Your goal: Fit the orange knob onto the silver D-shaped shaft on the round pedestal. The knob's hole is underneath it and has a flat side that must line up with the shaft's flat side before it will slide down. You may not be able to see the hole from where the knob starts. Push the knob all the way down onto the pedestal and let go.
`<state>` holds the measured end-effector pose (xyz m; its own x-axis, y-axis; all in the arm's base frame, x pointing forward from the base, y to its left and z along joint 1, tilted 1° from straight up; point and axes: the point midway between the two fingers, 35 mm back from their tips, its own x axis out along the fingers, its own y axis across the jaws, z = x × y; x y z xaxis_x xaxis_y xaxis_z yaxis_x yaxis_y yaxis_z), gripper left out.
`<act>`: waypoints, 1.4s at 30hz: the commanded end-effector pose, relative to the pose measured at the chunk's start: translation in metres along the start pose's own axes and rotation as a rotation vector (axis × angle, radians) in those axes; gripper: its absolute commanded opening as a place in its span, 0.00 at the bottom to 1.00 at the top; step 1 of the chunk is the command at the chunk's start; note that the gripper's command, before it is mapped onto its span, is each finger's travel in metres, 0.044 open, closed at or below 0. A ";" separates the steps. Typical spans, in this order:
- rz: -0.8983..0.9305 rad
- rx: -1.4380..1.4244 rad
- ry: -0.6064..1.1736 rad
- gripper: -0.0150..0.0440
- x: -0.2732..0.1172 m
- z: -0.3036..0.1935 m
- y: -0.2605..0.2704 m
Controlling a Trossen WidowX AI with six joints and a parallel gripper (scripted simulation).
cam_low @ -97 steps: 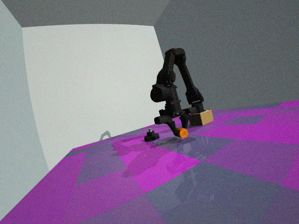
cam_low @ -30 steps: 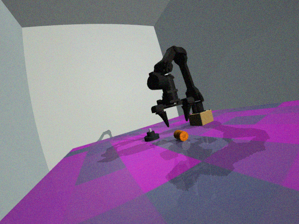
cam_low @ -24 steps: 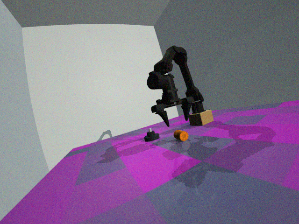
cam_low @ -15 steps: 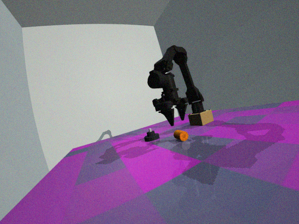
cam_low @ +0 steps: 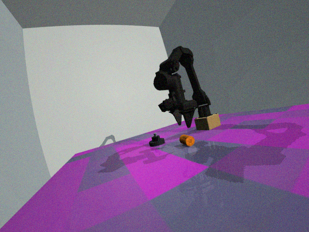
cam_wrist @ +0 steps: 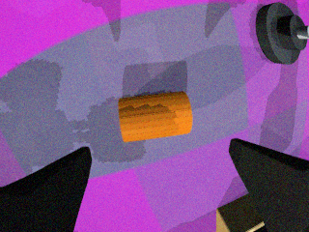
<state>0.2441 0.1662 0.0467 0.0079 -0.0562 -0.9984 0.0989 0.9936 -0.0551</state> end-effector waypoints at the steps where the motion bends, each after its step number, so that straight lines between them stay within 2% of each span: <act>1: -0.069 -0.890 0.030 1.00 0.001 0.001 0.007; 13: -0.092 -1.616 0.082 1.00 -0.001 0.000 0.010; 31: -0.092 -1.630 0.084 1.00 -0.001 0.000 0.010; 36: -0.092 -1.630 0.084 1.00 0.022 0.000 0.012; 42: -0.092 -1.630 0.084 1.00 0.024 0.000 0.012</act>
<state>0.2460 0.1782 0.0272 0.0089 -0.1566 -0.9876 -0.9989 0.0437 -0.0160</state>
